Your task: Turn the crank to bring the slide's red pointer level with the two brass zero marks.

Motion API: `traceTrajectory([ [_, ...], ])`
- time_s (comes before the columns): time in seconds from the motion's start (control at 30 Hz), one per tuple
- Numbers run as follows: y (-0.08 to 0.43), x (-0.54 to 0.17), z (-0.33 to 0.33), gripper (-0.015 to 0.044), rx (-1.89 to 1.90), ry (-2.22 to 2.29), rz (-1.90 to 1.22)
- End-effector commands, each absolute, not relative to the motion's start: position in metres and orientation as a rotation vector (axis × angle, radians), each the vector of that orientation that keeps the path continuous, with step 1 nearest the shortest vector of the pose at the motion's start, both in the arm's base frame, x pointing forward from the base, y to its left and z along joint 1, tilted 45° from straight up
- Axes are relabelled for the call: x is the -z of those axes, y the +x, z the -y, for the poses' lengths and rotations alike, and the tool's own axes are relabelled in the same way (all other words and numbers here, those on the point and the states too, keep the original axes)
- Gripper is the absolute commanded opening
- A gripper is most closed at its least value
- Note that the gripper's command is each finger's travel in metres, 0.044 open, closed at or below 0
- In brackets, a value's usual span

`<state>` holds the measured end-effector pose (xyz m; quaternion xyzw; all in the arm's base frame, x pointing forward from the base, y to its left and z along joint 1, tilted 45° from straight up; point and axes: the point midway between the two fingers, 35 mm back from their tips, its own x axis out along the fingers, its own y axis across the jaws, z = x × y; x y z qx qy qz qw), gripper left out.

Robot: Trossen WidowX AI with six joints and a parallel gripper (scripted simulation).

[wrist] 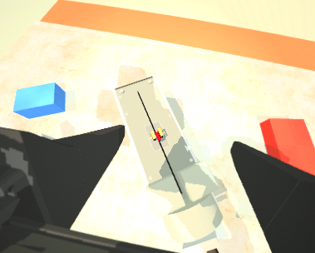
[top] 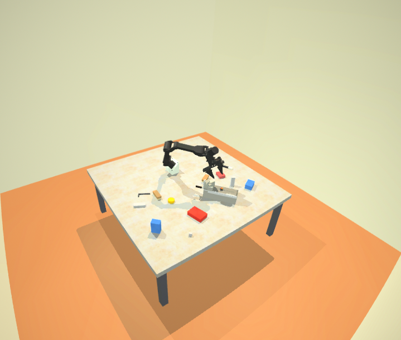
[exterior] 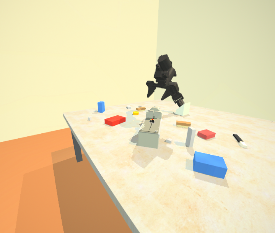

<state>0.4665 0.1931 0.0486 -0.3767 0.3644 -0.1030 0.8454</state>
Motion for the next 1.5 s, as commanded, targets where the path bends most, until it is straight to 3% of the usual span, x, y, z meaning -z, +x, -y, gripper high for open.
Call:
traceTrajectory([
  [0.0, 0.461, -0.060, -0.185, 0.0440, 0.173, -0.816, -0.801],
  [0.8, 0.376, -0.113, -0.126, 0.0440, -0.305, -0.983, -0.937],
  [1.47, 0.382, -0.064, -0.078, 0.0440, -0.308, -0.984, -0.939],
])
